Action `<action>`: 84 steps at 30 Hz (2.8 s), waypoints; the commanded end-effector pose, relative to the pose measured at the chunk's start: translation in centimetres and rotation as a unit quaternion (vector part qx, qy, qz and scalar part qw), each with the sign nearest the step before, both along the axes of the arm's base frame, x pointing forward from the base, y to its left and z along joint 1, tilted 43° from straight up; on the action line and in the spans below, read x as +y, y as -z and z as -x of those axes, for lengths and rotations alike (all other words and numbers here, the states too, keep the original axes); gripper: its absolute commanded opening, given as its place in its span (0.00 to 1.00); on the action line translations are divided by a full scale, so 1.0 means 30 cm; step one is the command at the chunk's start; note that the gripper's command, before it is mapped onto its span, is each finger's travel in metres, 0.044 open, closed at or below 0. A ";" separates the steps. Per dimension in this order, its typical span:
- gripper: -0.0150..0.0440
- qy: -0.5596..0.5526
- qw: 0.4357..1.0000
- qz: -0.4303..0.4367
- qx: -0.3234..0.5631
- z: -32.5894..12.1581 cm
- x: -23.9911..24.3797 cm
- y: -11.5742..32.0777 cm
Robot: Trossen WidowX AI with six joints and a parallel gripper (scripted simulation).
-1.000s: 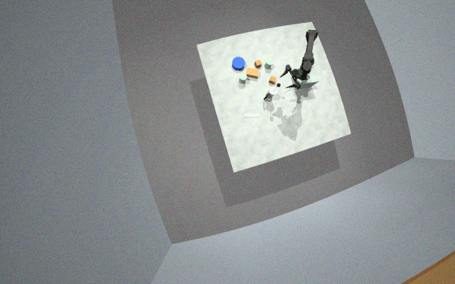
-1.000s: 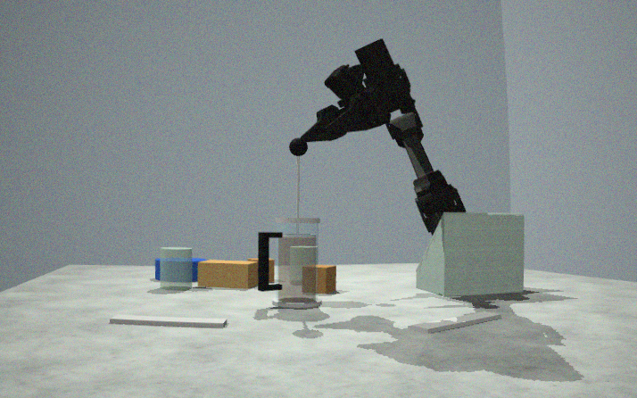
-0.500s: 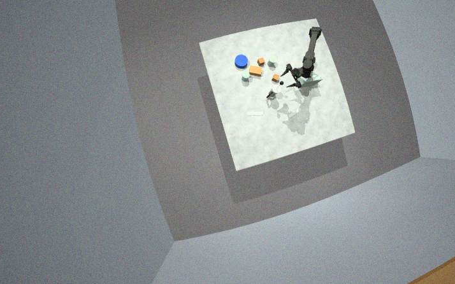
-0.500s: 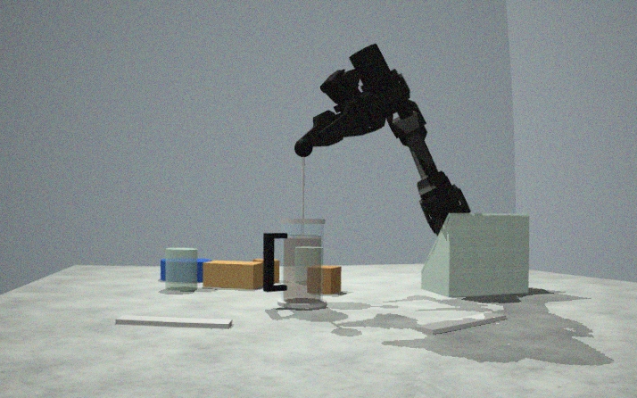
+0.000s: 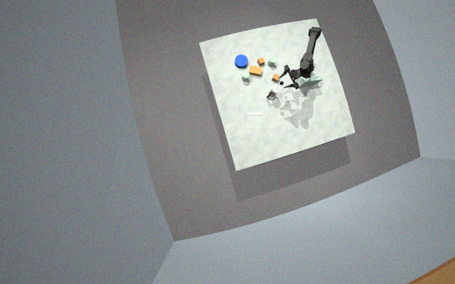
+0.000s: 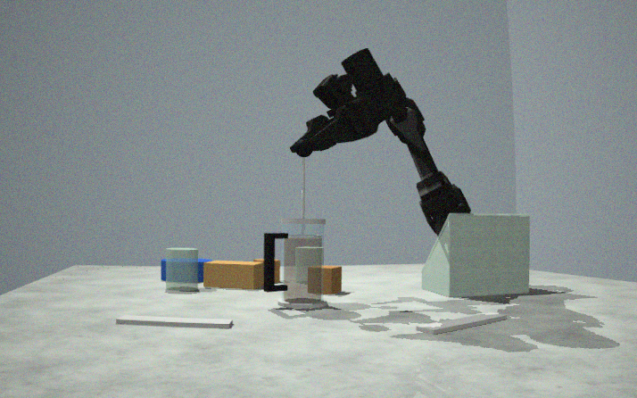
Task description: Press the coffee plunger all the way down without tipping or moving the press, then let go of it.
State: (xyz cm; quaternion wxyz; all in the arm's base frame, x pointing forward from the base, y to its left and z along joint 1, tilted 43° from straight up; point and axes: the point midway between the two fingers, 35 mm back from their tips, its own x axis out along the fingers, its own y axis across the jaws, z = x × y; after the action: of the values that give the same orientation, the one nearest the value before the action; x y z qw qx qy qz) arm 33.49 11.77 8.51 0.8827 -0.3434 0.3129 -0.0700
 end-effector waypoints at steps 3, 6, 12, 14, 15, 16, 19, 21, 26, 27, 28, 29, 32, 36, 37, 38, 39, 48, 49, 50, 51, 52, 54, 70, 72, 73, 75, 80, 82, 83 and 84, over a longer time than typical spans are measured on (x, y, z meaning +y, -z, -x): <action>0.69 -0.002 1.000 0.000 0.002 -0.001 0.001 0.004; 0.56 -0.002 1.000 0.000 0.002 -0.001 0.001 0.004; 0.46 -0.002 1.000 0.000 0.002 -0.001 0.001 0.004; 0.46 -0.002 1.000 0.000 0.002 -0.001 0.001 0.004; 0.46 -0.002 1.000 0.000 0.002 -0.001 0.001 0.004; 0.46 -0.002 1.000 0.000 0.002 -0.001 0.001 0.004; 0.46 -0.002 1.000 0.000 0.002 -0.002 -0.001 0.006; 0.46 -0.002 1.000 0.000 0.002 -0.002 -0.004 0.011; 0.46 -0.002 1.000 0.000 0.002 -0.004 -0.019 0.033; 0.46 -0.002 1.000 0.000 0.003 -0.004 -0.022 0.038; 0.46 -0.002 1.000 -0.001 0.003 -0.005 -0.025 0.042; 0.46 -0.002 1.000 -0.001 0.003 -0.005 -0.028 0.047; 0.46 -0.002 1.000 -0.001 0.003 -0.006 -0.037 0.061; 0.46 -0.002 1.000 -0.001 0.003 -0.007 -0.051 0.079; 0.46 -0.002 1.000 -0.001 0.003 -0.007 -0.054 0.083; 0.46 -0.002 1.000 -0.001 0.003 -0.007 -0.057 0.087; 0.46 -0.002 1.000 -0.001 0.003 -0.007 -0.061 0.092; 0.46 -0.002 1.000 -0.001 0.004 -0.008 -0.092 0.131; 0.46 -0.002 1.000 -0.001 0.004 -0.008 -0.096 0.136; 0.46 -0.002 1.000 -0.001 0.004 -0.008 -0.099 0.140; 0.46 -0.002 1.000 -0.001 0.004 -0.008 -0.103 0.144; 0.46 -0.002 1.000 -0.001 0.004 -0.008 -0.106 0.148; 0.46 -0.002 1.000 -0.001 0.004 -0.008 -0.113 0.156; 0.46 -0.003 1.000 0.000 0.002 -0.011 -0.174 0.220; 0.46 -0.003 1.000 0.000 0.002 -0.013 -0.181 0.228; 0.46 -0.003 1.000 0.001 0.002 -0.015 -0.185 0.231; 0.46 -0.003 1.000 0.001 0.002 -0.019 -0.191 0.238; 0.46 -0.003 1.000 0.001 0.001 -0.034 -0.196 0.244; 0.46 -0.003 1.000 0.001 0.001 -0.038 -0.195 0.245; 0.46 -0.003 1.000 0.001 0.001 -0.039 -0.194 0.245; 0.46 -0.003 1.000 0.001 0.001 -0.041 -0.194 0.245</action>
State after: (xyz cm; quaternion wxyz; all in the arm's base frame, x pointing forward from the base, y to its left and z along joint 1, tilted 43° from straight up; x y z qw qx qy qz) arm 35.07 6.97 2.23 0.8929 -0.3358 0.2934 -0.0618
